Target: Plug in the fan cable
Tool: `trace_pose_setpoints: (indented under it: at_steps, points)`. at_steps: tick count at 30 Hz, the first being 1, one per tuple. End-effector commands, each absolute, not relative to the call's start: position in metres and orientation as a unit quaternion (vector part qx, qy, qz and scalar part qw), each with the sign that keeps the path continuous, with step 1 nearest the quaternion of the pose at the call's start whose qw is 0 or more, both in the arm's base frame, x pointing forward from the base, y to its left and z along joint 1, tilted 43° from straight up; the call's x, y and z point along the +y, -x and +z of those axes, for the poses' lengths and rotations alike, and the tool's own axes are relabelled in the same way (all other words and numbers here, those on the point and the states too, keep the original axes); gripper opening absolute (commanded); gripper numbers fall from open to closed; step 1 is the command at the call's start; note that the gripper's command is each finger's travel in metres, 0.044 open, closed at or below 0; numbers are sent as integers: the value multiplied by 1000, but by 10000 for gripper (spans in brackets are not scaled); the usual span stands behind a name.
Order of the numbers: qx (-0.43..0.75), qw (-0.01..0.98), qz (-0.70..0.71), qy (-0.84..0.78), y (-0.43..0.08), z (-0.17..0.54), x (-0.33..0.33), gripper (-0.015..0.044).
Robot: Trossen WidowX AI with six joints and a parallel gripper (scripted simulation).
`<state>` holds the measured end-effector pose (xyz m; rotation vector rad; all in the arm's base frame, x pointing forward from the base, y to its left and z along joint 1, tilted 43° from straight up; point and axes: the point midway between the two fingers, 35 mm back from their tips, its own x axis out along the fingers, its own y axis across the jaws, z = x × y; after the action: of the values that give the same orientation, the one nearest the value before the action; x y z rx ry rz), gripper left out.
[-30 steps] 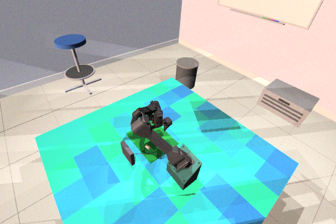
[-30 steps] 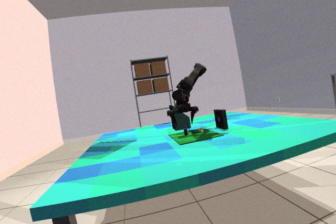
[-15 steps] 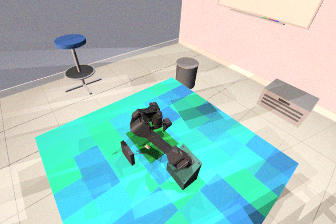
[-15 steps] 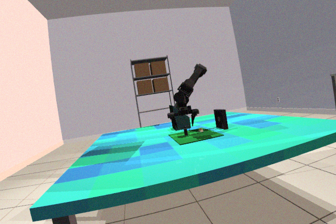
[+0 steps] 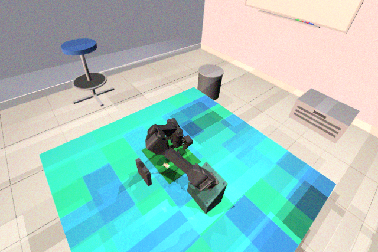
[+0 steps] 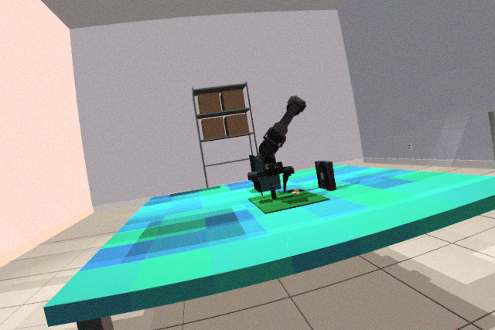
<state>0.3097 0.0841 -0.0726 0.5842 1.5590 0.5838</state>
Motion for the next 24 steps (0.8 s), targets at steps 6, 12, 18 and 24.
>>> trace_pose_setpoints:
  at_steps: [6, 12, 18, 24]
  points:
    - [685, 630, 256, -261, -305, -81, 93, 440]
    - [684, 633, 256, -256, -307, -80, 91, 361]
    - [684, 633, 256, -256, -307, -80, 91, 204]
    - [684, 633, 256, -256, -307, -80, 91, 46]
